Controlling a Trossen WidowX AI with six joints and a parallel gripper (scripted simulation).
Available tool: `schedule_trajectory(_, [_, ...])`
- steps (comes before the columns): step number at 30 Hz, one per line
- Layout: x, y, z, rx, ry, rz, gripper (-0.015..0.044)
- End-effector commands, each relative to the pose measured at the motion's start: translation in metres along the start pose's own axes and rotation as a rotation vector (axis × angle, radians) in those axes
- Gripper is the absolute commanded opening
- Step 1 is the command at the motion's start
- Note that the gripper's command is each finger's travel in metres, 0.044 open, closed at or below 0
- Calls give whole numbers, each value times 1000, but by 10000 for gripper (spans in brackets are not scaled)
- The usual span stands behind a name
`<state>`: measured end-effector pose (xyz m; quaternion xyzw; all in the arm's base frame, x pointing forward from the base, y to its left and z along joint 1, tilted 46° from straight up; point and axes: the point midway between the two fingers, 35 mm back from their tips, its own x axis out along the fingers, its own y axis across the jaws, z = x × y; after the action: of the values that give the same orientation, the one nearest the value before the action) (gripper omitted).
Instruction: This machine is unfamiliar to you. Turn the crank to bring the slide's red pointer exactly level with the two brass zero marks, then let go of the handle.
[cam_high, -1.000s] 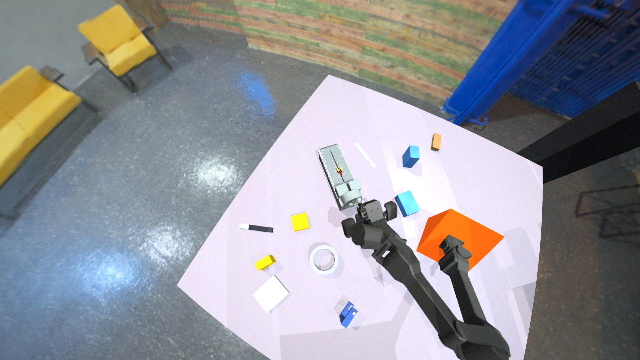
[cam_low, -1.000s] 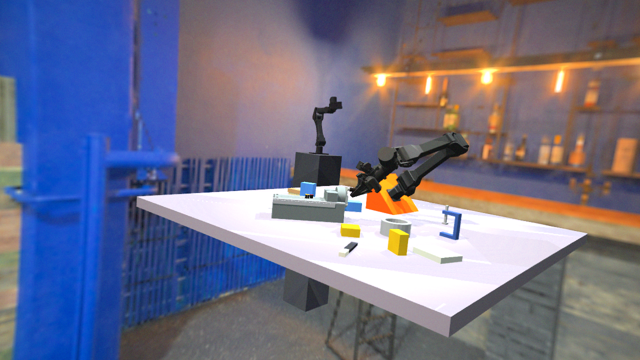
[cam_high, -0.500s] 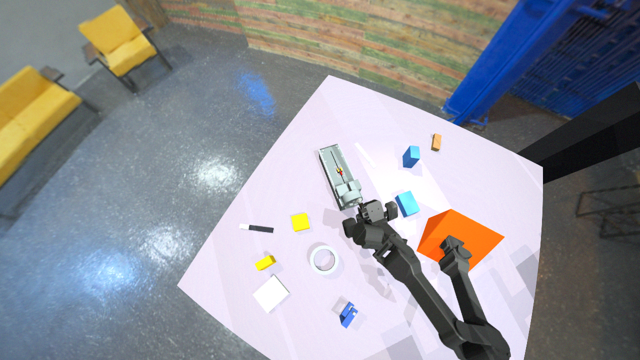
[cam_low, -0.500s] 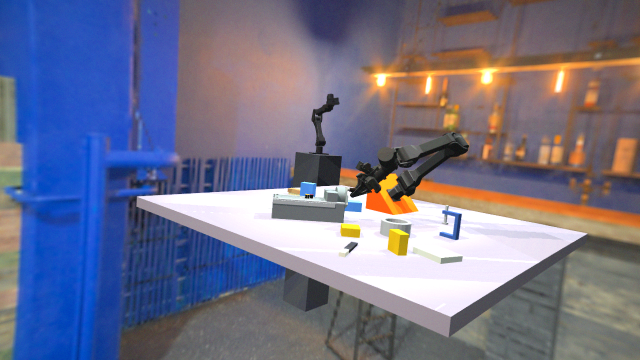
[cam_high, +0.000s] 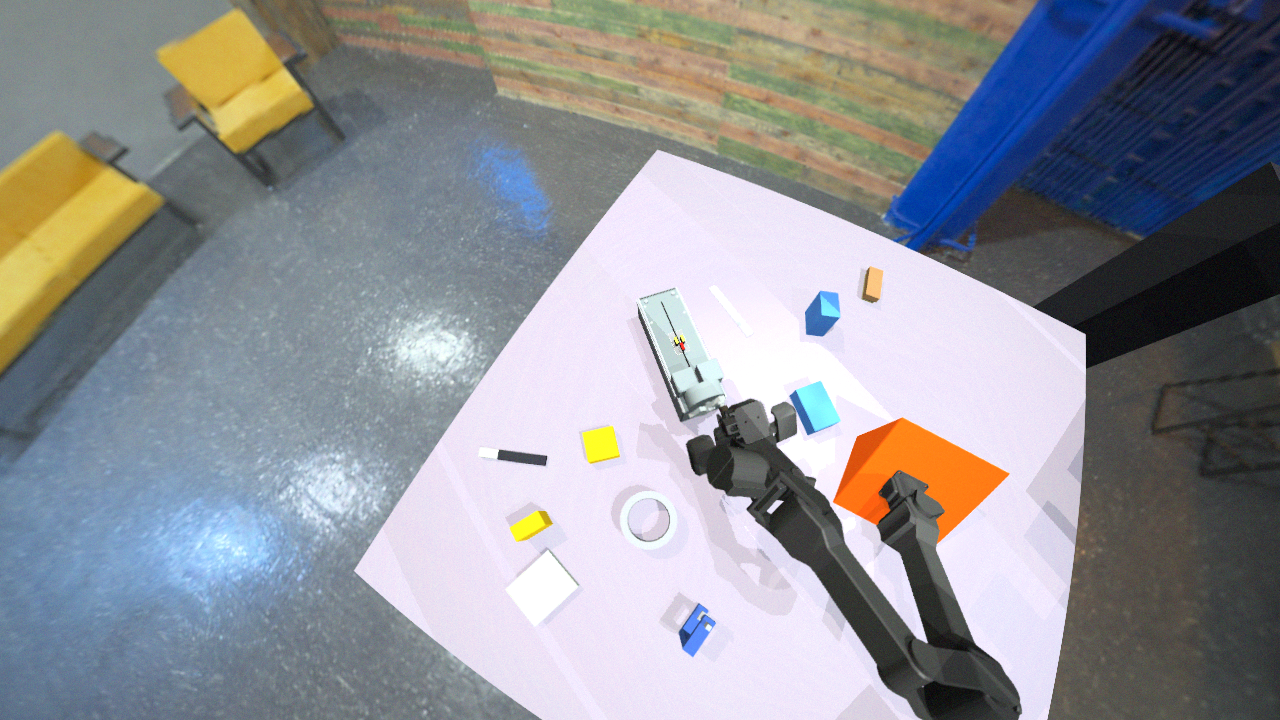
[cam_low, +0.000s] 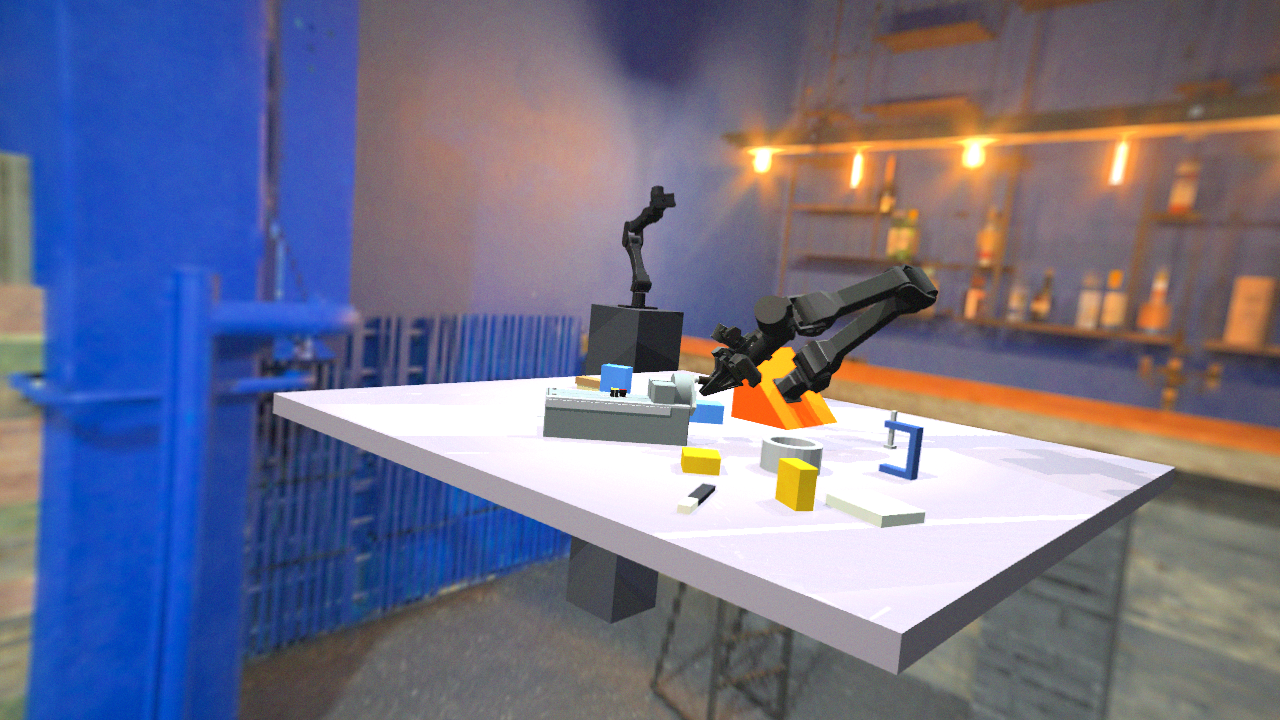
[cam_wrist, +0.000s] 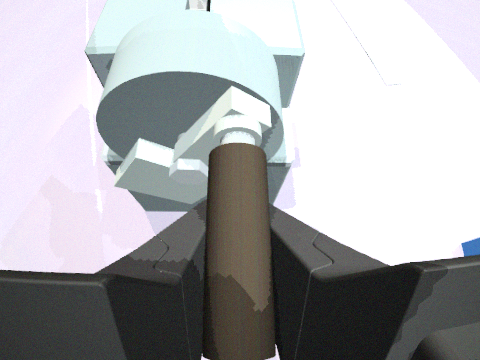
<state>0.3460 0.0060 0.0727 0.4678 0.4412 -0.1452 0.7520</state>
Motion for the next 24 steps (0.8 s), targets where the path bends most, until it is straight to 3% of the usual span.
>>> schedule_trajectory(1, [4, -8, -4, 3, 6, -20, 0])
schedule_trajectory(24, [10, -12, -10, 3, 7, -20, 0])
